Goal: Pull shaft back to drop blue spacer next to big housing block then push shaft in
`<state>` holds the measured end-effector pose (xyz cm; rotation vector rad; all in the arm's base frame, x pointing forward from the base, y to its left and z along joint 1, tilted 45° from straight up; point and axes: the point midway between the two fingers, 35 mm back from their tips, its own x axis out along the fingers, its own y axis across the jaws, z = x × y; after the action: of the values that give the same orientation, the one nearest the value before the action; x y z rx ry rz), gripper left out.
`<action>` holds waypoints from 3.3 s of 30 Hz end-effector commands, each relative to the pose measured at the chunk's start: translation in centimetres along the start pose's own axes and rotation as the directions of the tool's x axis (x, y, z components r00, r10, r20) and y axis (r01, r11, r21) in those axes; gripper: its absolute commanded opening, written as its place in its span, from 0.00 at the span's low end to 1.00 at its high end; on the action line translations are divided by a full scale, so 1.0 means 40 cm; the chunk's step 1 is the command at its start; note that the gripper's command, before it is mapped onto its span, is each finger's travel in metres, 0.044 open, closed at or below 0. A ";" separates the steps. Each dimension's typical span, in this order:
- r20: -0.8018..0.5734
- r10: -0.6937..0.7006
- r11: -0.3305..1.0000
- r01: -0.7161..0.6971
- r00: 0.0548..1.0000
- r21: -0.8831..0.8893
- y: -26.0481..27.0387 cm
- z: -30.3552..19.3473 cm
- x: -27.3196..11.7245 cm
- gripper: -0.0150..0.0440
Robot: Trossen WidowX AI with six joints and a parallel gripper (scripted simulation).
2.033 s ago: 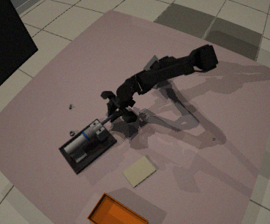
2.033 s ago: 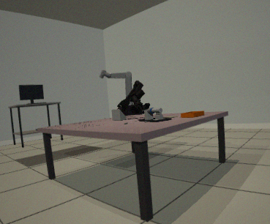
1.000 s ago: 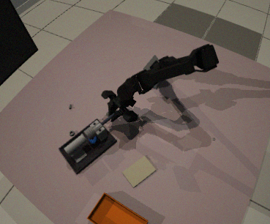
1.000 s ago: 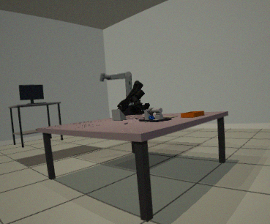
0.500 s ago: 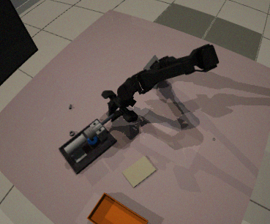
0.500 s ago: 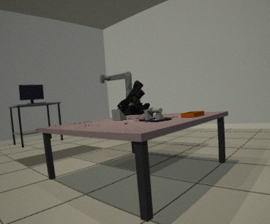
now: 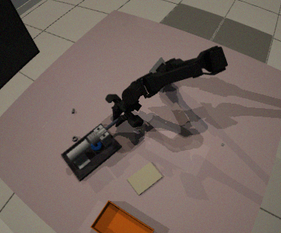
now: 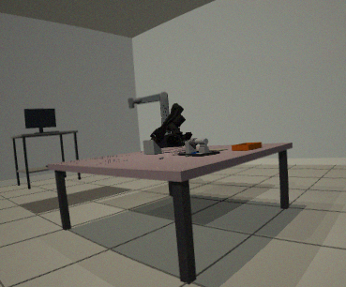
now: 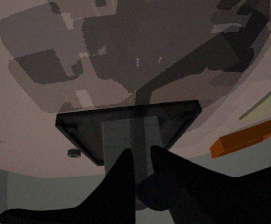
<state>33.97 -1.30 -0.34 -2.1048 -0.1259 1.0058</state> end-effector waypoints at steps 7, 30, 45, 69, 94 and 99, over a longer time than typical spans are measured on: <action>-0.001 -0.001 1.000 0.001 1.000 -0.007 -0.001 -0.006 0.005 0.25; -0.002 -0.001 1.000 0.001 1.000 -0.007 -0.001 -0.018 0.016 0.25; -0.002 -0.001 1.000 0.001 1.000 -0.007 -0.002 -0.025 0.023 0.25; -0.002 -0.001 1.000 0.001 1.000 -0.007 -0.002 -0.037 0.035 0.25; -0.002 -0.002 1.000 0.002 1.000 -0.007 -0.003 -0.049 0.047 0.25; -0.002 -0.002 1.000 0.002 1.000 -0.007 -0.003 -0.052 0.049 0.25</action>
<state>36.57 -1.72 -0.77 -2.1156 -0.1282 1.0071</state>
